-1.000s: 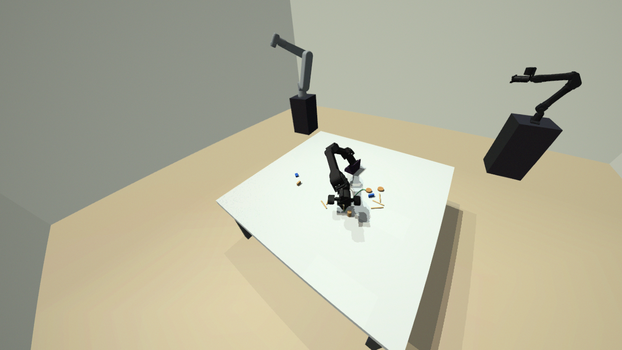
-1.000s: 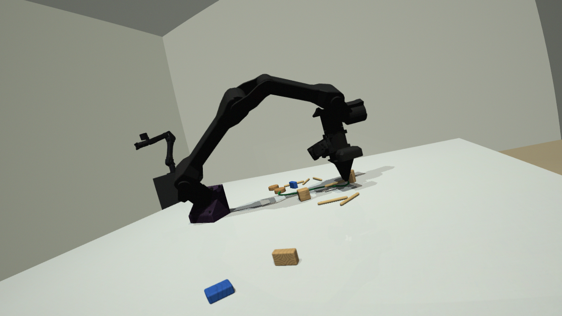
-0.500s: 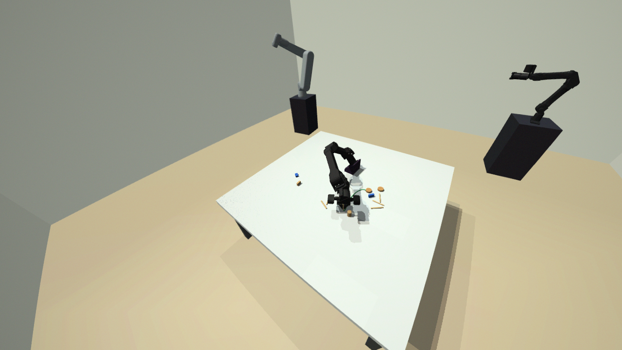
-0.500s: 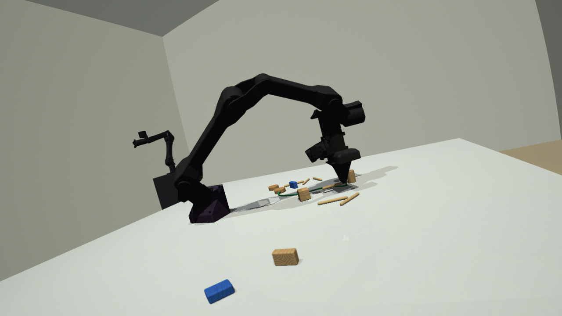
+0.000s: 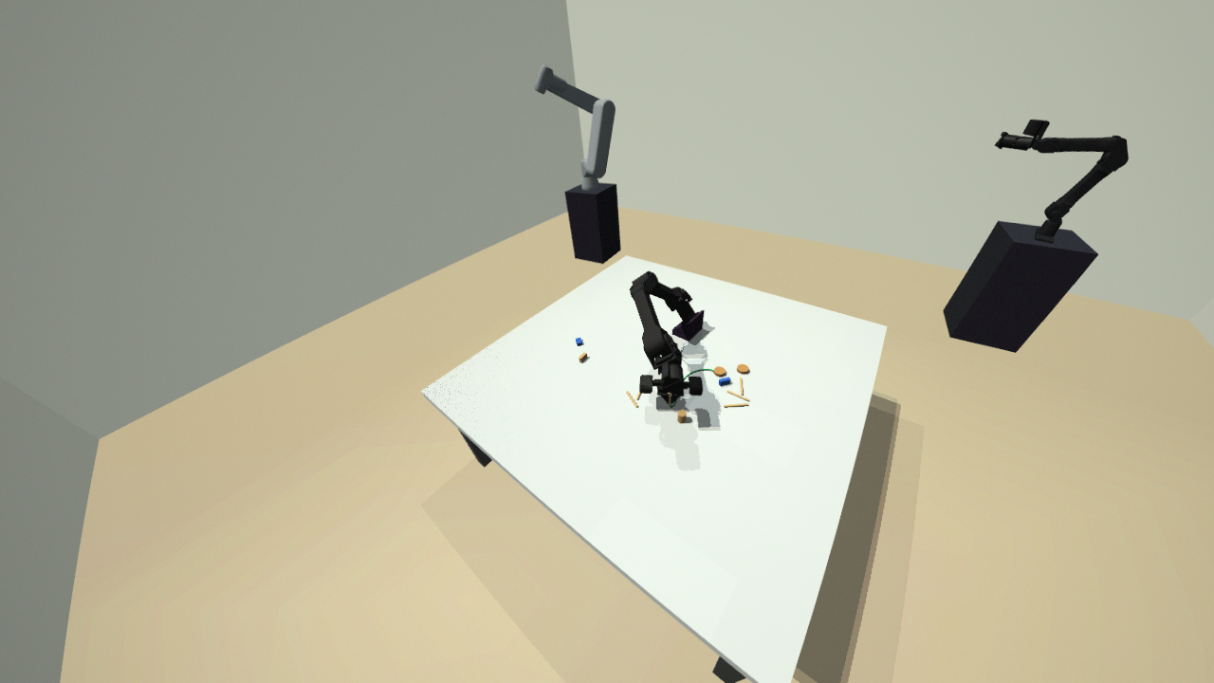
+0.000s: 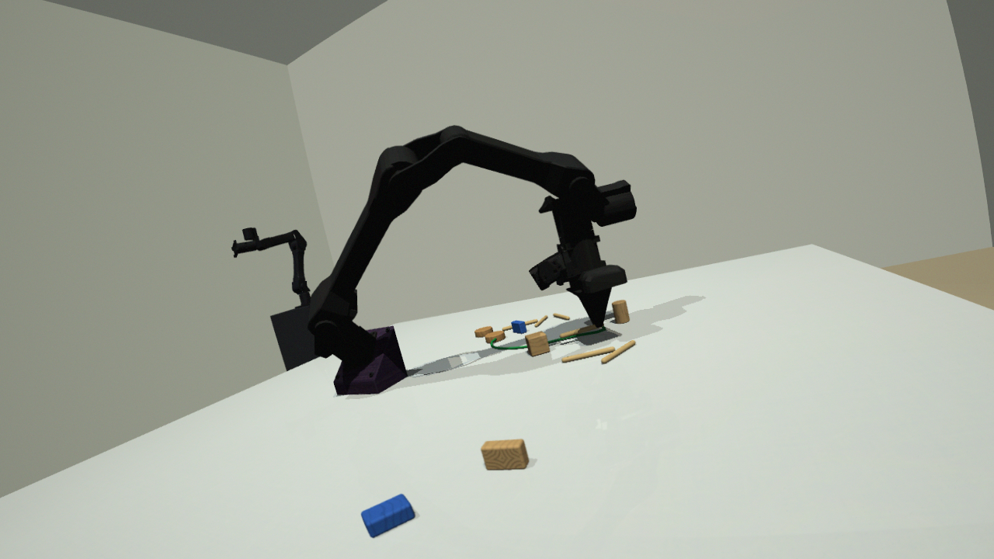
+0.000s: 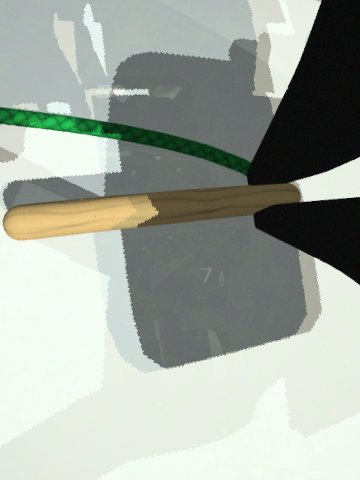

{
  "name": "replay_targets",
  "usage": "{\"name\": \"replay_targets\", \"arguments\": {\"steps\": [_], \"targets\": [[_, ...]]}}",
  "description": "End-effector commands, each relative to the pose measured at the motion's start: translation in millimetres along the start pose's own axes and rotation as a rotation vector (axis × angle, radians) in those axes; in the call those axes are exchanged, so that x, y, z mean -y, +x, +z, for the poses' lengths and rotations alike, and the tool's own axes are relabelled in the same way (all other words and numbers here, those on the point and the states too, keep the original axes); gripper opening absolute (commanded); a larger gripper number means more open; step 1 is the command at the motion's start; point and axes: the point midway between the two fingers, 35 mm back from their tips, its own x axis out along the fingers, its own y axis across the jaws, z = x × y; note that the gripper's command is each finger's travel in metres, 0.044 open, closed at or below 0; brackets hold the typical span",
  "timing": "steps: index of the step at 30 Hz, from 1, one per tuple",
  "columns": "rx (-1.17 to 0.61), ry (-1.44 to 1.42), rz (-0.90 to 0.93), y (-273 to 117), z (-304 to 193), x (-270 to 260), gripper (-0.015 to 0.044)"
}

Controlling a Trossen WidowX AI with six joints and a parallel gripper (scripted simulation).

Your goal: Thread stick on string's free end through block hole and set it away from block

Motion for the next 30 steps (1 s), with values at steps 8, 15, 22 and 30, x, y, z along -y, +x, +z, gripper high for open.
{"name": "replay_targets", "arguments": {"steps": [8,15,22,30], "targets": [[-0.001,-0.005,0.004,0,14,0,0.0000],[-0.002,-0.006,0.004,0,23,0,0.0000],[-0.002,-0.006,0.004,0,26,-1,0.0000],[-0.001,-0.006,0.004,0,36,-1,0.0000]]}}
